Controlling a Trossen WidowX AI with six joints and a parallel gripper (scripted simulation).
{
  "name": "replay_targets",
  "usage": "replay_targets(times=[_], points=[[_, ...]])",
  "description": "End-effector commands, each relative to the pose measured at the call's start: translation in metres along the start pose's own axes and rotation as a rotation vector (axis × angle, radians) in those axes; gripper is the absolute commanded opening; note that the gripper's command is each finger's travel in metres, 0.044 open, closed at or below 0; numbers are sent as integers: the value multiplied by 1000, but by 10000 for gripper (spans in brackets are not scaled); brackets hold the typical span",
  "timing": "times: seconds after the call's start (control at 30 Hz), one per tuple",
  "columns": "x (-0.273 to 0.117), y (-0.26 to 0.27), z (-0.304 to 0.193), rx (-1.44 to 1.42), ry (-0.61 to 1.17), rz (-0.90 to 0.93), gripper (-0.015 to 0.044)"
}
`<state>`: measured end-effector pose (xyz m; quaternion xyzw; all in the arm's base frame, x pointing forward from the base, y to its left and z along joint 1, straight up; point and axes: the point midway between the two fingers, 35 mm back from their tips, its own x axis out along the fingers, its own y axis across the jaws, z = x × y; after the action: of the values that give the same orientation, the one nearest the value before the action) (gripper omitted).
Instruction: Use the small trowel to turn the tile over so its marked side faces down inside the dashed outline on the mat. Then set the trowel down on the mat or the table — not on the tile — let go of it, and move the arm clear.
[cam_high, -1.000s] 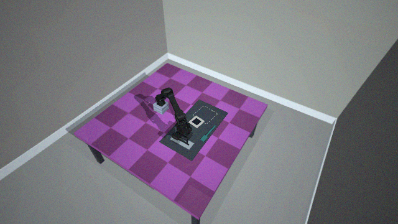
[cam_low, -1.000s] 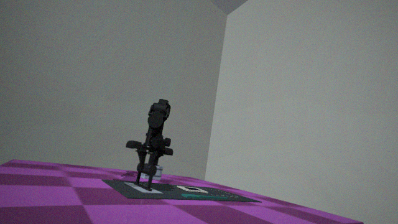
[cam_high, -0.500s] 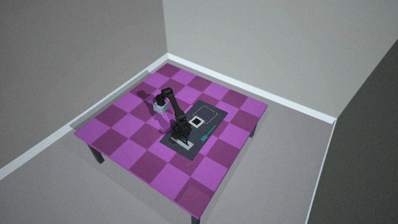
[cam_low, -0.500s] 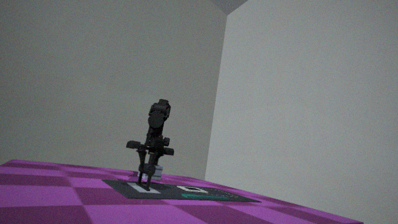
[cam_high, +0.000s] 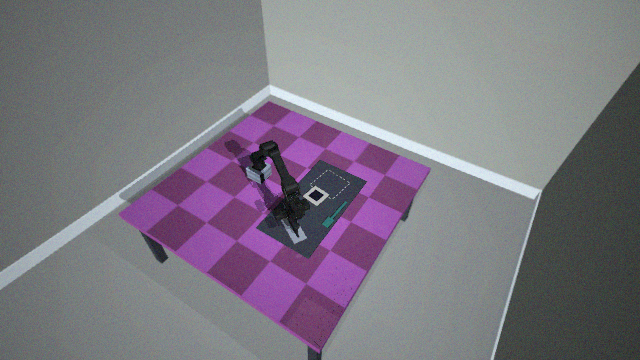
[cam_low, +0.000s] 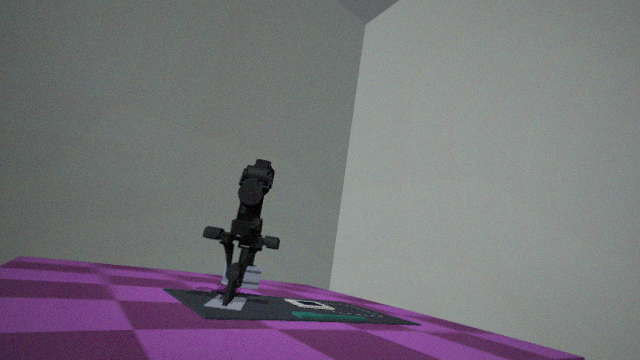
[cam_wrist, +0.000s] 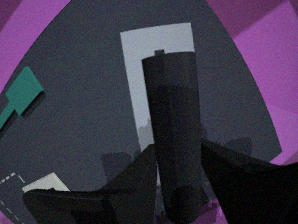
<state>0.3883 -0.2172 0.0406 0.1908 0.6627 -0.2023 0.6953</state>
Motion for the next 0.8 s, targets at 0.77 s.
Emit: replay_targets(times=[0.77], points=[[1, 0, 0, 644, 3, 2, 130]])
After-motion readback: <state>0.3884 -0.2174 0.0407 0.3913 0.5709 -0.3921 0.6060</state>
